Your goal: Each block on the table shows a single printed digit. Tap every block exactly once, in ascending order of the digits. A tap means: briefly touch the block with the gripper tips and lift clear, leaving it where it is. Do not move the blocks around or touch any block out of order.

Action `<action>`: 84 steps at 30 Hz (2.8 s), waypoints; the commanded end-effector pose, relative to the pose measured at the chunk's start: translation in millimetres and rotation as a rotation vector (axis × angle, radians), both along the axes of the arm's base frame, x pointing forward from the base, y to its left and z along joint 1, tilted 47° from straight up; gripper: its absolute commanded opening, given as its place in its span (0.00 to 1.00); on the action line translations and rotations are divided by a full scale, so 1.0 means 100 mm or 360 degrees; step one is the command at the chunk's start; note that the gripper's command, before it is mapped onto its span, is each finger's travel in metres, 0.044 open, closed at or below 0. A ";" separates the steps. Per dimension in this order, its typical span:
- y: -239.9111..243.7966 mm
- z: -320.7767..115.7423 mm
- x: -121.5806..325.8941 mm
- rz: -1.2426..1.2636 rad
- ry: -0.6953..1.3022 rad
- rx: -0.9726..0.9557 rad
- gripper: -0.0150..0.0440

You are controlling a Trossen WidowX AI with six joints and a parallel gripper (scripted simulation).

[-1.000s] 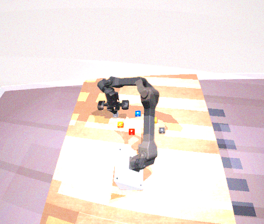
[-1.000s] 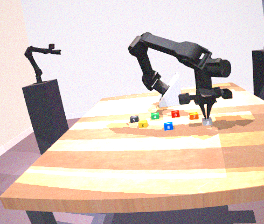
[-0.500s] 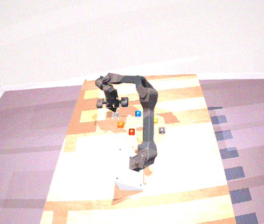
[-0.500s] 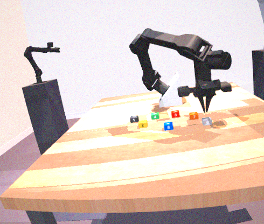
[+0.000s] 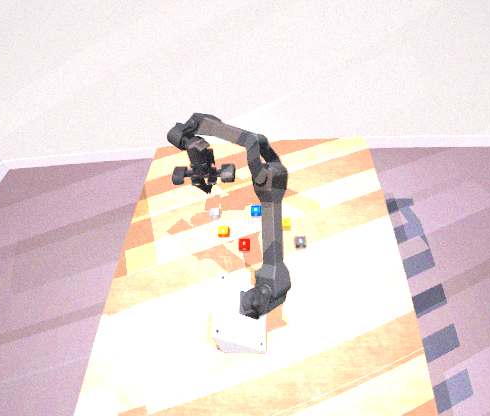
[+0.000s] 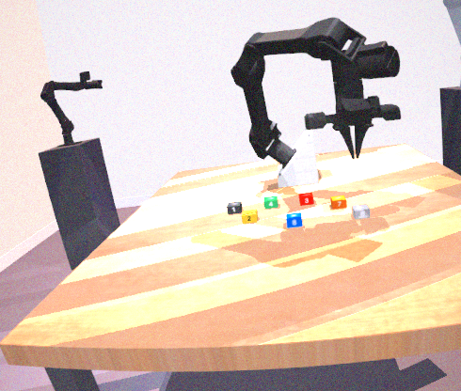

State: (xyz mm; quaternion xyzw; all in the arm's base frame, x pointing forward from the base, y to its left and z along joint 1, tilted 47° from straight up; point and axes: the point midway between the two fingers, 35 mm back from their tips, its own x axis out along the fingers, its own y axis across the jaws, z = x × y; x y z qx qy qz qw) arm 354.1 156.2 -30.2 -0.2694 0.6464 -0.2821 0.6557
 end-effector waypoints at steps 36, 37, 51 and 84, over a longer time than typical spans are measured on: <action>-0.87 -0.41 -0.80 -0.0008 0.0002 -0.0005 0.29; -0.88 -0.42 -0.80 -0.0008 0.0002 -0.0005 0.29; -1.00 -0.54 -0.80 -0.0008 0.0001 -0.0007 0.29; -0.56 0.65 -0.26 -0.0003 0.0002 0.0010 0.29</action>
